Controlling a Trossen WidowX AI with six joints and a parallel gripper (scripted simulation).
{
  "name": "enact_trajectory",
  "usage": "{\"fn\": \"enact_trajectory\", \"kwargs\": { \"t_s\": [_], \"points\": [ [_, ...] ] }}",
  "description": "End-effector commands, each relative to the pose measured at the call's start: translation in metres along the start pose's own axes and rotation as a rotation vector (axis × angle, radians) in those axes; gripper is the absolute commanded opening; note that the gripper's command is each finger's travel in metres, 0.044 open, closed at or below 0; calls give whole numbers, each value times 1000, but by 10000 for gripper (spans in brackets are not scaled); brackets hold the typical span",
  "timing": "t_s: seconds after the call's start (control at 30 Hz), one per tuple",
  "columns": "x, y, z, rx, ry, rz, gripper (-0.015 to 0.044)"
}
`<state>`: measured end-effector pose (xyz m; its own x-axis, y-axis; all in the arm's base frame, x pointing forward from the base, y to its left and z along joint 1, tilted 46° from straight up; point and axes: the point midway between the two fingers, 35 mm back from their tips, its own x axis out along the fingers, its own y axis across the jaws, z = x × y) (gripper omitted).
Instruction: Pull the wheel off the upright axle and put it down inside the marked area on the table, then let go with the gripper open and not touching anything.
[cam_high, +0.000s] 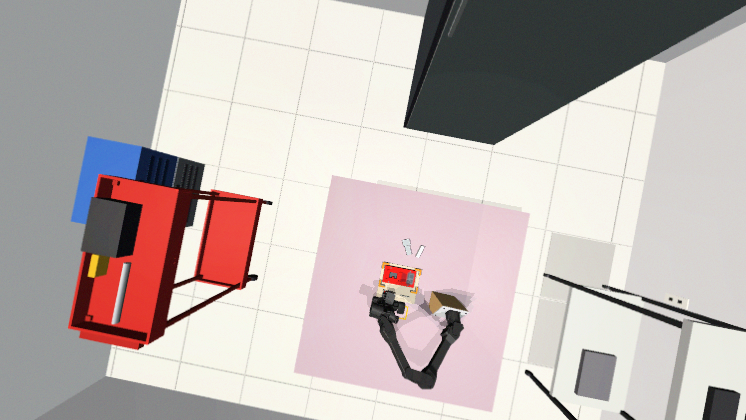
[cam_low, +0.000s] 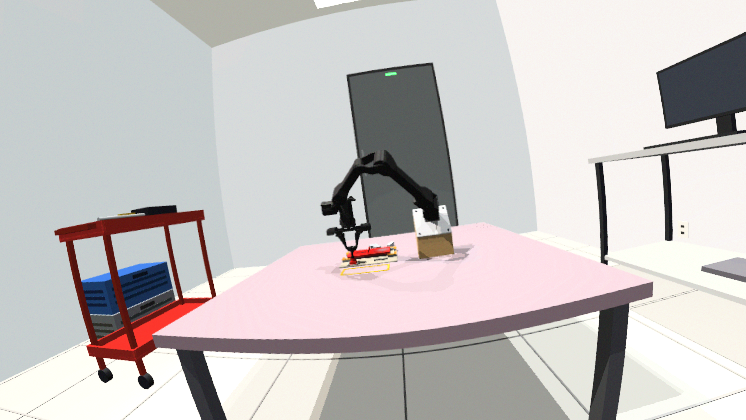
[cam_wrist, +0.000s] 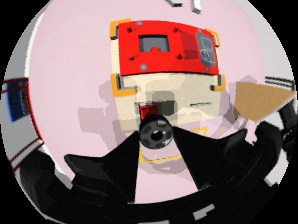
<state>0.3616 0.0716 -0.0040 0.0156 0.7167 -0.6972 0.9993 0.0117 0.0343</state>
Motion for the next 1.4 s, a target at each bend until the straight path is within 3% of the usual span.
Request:
{"fn": "enact_trajectory", "kwargs": {
  "t_s": [0.0, 0.27, 0.43, 1.37],
  "points": [
    [-6, 1, 0, -4, 0, 6, 0],
    [-37, -3, 1, -4, -1, 5, 0],
    [-30, -5, 0, 6, 5, -1, 0],
    [-38, -58, -96, -2, 2, 4, 0]
  ]
}}
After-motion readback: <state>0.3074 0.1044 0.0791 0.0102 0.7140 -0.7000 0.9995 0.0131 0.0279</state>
